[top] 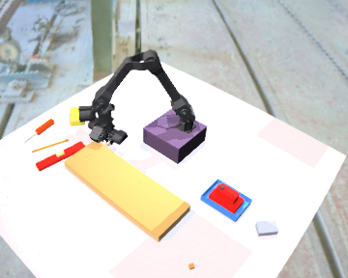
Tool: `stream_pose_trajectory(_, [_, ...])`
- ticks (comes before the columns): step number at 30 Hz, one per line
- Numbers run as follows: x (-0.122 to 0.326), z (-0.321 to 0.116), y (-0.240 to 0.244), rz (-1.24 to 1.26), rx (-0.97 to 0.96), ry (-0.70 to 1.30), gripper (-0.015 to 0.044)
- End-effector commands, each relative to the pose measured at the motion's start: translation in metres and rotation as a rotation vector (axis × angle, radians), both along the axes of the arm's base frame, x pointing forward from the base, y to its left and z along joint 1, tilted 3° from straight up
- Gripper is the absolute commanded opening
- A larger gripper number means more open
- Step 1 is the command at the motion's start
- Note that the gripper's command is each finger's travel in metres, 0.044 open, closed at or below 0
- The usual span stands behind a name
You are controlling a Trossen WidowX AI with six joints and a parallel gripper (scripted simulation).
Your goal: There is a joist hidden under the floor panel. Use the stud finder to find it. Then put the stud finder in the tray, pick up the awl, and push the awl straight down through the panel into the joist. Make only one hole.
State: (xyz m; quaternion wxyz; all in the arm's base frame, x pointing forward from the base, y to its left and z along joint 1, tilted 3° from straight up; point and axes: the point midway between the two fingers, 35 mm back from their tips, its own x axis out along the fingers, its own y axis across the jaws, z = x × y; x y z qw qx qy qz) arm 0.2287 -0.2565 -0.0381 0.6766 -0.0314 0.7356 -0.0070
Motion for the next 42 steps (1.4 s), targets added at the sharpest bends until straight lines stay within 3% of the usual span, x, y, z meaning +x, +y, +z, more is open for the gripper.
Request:
stream_pose_trajectory(1, [-0.001,-0.001,-0.001,0.004,-0.003,0.004,0.0052])
stream_pose_trajectory(6, [0.000,0.001,-0.001,0.004,-0.003,0.004,0.0000])
stream_pose_trajectory(9, [0.001,0.012,-0.002,0.004,-0.003,0.004,0.0000])
stream_pose_trajectory(22, [0.003,0.119,0.006,0.004,-0.003,0.003,0.0000])
stream_pose_trajectory(29, [0.002,0.124,0.006,-0.007,-0.019,-0.009,0.0000])
stream_pose_trajectory(42, [-0.009,0.145,0.000,-0.148,-0.218,-0.167,0.0000])
